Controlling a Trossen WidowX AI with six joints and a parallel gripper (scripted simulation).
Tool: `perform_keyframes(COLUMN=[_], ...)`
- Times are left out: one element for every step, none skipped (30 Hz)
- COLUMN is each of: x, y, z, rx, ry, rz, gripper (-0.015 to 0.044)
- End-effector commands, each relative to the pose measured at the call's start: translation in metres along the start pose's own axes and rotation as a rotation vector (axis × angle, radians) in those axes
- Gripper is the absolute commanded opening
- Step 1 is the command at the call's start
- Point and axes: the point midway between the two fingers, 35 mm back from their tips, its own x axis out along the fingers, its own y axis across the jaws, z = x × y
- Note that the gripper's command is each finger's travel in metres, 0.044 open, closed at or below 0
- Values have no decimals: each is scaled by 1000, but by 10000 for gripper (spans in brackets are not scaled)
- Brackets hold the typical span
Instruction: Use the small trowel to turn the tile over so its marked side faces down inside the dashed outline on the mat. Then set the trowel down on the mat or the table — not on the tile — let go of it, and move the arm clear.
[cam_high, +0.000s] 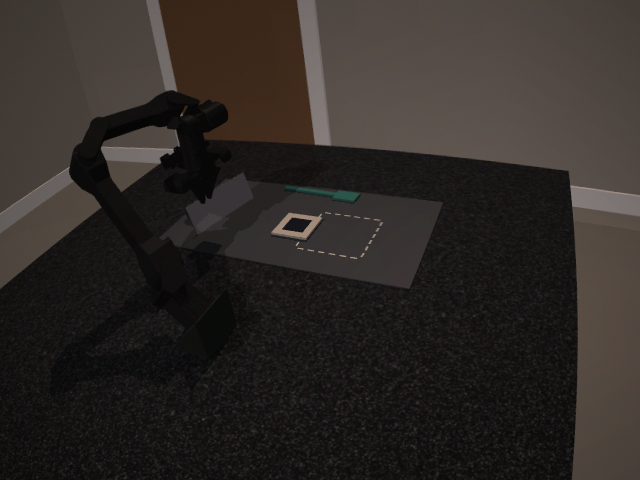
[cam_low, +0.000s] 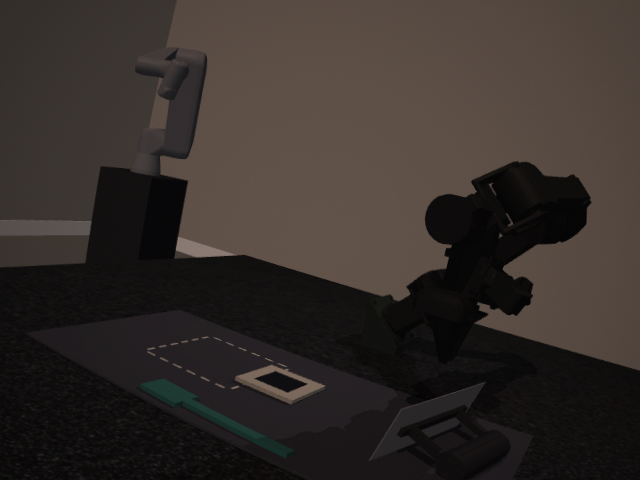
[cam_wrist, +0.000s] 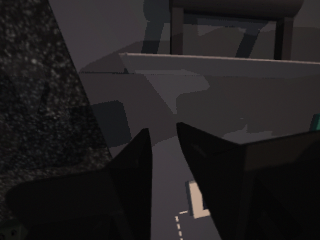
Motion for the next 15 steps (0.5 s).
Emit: perform_keyframes(x=[1,1,1,1,1,1,1,1,2,2,2,2,2,2,2], y=[-3,-3,-4,-4,-5,-5,-6,-6,-7,-7,-7,-8,-8,-8,-8], z=[12,15,18,21,24,27,30,33,36,39,42,45,47,50,53], rx=[-143,-176,-209,-243,-276,-309,-341,-373,-405,-437,-471,-506,-541,-575,-610], ry=[6,6,6,6,6,6,6,6,6,6,6,6,6,6,7], rz=[2,0,-1,-3,-4,-5,-6,-7,-8,-9,-8,-8,-8,-7,-7], gripper=[100,100,100,100,100,100,100,100,100,100,100,100,100,100,100])
